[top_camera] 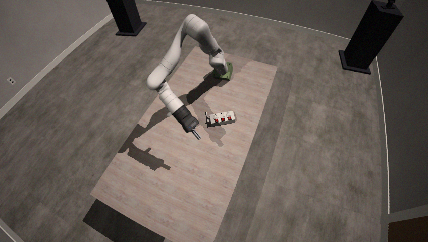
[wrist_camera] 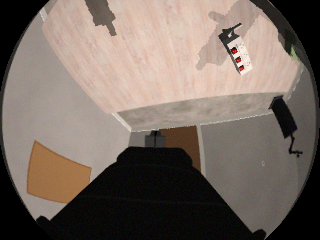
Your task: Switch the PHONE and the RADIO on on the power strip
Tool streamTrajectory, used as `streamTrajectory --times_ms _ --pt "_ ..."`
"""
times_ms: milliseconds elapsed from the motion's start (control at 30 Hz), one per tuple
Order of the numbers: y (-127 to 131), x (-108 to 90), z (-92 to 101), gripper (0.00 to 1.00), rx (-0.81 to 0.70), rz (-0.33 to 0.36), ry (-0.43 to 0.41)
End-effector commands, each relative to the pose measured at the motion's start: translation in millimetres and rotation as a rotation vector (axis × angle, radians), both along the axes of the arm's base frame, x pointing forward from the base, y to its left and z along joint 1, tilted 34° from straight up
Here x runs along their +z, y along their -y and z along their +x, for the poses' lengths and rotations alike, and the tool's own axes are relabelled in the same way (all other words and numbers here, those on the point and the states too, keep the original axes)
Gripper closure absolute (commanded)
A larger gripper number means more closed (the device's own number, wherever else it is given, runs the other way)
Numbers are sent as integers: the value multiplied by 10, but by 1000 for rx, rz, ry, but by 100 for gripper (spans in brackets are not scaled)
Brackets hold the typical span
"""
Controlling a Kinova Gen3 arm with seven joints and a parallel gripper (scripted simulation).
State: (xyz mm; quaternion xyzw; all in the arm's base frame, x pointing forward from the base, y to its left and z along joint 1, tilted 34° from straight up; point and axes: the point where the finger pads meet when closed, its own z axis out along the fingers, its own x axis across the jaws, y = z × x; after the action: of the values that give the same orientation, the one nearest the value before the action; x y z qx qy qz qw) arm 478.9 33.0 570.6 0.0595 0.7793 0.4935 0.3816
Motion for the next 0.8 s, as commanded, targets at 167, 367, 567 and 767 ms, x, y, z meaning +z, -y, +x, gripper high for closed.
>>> streamTrajectory --times_ms 167,367,567,767 --pt "-886 -595 -134 100 -88 -37 -111" --pt "-1210 -1108 -249 100 -172 -35 -190" --pt "-1368 -1753 -427 100 -293 -44 -274" --pt "-1350 -2198 -579 100 -387 -55 -324"
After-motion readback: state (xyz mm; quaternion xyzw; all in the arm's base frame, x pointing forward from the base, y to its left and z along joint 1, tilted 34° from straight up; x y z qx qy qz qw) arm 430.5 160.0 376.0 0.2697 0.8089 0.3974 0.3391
